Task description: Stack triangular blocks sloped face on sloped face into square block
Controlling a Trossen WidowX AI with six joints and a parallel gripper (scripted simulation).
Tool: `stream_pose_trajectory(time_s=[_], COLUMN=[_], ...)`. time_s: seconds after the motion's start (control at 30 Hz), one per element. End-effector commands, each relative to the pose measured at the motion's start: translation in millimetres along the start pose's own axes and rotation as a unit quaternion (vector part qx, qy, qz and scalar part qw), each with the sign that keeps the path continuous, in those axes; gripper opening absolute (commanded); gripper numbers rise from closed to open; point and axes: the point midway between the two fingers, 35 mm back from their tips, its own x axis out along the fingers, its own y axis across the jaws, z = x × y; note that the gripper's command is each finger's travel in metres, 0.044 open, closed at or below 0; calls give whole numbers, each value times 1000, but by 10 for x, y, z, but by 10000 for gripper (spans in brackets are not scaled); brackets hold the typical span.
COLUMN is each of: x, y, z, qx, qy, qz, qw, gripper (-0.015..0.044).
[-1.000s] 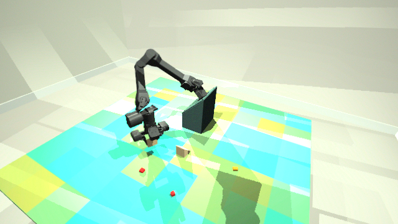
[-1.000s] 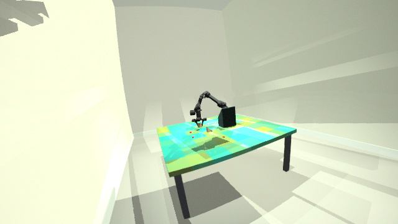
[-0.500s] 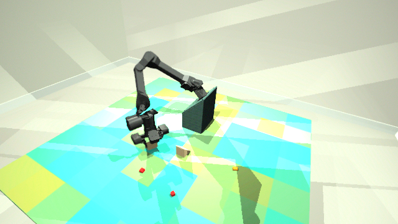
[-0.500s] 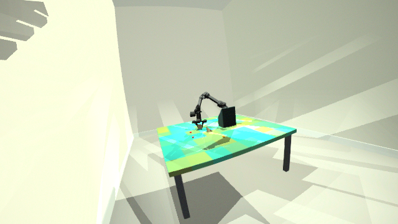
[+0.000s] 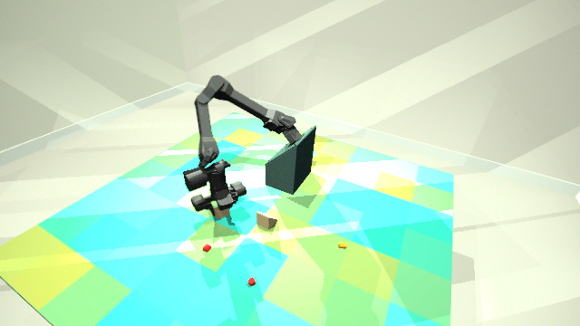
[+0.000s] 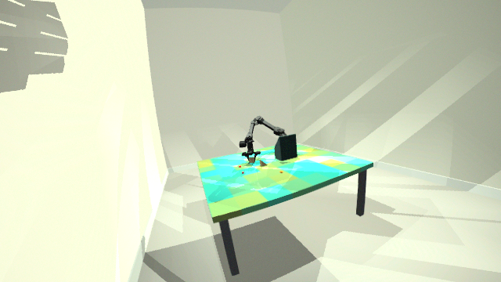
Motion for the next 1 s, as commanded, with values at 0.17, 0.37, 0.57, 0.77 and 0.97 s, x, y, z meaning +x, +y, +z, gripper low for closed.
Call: stream_pose_trajectory(time_s=[0.17, 0.37, 0.57, 0.77, 0.97], x=[-2, -2, -347, -602, -561], y=[-1, -1, -11, 0, -6], z=[0, 0, 12, 3, 24], qx=[0, 0, 1, 1, -1], qy=[0, 0, -2, -1, -5], qz=[0, 0, 1, 0, -2], qw=[1000, 1000, 1000, 1000, 1000], gripper=[394, 440, 440, 440, 440])
